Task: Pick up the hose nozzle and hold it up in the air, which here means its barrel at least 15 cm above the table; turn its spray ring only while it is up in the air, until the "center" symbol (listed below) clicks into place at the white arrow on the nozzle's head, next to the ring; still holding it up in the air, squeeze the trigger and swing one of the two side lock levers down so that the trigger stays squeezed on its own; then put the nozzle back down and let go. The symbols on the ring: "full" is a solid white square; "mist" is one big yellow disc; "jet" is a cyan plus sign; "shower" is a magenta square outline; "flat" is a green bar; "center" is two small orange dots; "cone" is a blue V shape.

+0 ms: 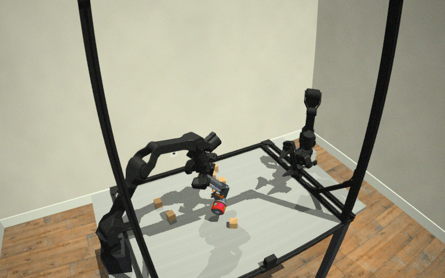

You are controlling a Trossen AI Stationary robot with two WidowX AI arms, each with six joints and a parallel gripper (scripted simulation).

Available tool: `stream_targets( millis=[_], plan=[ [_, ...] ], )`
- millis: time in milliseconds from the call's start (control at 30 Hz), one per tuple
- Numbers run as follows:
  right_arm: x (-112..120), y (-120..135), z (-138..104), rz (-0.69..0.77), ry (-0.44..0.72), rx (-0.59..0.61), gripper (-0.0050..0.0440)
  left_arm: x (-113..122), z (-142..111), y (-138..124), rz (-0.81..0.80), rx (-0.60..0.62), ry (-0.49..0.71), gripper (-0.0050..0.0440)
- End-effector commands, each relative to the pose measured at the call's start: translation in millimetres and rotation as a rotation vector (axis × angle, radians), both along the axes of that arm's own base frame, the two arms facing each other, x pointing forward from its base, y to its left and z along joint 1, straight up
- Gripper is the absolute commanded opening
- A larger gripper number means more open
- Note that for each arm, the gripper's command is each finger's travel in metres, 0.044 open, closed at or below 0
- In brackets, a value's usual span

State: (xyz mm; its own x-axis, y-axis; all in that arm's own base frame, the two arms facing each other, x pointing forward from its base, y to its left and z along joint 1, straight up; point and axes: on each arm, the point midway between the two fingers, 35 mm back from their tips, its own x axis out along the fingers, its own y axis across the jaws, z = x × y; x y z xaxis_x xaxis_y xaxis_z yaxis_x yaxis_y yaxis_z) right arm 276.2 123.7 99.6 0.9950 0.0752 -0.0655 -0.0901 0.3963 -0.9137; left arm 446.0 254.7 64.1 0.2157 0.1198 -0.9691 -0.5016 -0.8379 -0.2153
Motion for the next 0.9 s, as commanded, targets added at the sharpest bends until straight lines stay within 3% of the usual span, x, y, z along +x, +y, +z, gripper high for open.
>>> stream_targets(
  millis=[0,867],
  plan=[
    [0,0,0,-0.001,0.001,-0.003,0.0400,-3,0,2,0.113,-0.033,0.006,0.0000],
    [0,0,0,-0.001,0.001,-0.003,0.0400,-28,-4,-1,0.627,-0.167,0.090,0.0000]
  ],
)
